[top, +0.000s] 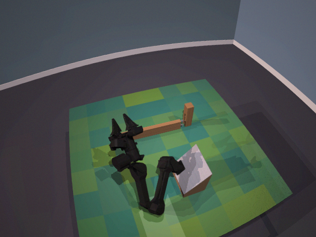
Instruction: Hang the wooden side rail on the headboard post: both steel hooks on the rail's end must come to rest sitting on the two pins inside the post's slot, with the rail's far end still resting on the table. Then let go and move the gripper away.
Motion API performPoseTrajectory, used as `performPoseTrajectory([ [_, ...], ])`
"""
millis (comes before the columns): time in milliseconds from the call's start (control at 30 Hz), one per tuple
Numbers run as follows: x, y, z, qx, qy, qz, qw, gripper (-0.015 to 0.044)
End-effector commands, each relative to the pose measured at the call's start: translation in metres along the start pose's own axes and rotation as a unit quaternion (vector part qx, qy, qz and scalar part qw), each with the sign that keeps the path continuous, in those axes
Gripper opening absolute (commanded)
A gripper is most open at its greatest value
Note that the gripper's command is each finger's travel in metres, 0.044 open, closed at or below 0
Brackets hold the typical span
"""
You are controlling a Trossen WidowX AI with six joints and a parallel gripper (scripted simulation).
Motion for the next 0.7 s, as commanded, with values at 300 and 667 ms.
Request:
performPoseTrajectory([
  [300,0.064,-0.021,0.062,-0.043,0.207,-0.240,0.947,0.0440],
  [667,0.173,-0.055,0.099,-0.256,0.388,-0.470,0.750,0.0440],
])
Point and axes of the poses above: the point midway between the two fingers, 35 mm back from their tips, its own z axis out along the fingers, its own y axis across the jaws, x = y × z, the point moved 9 cm from there along -z, back along the fingers, and after that the axes turned 11 degrees about z, right-handed, at the moved point
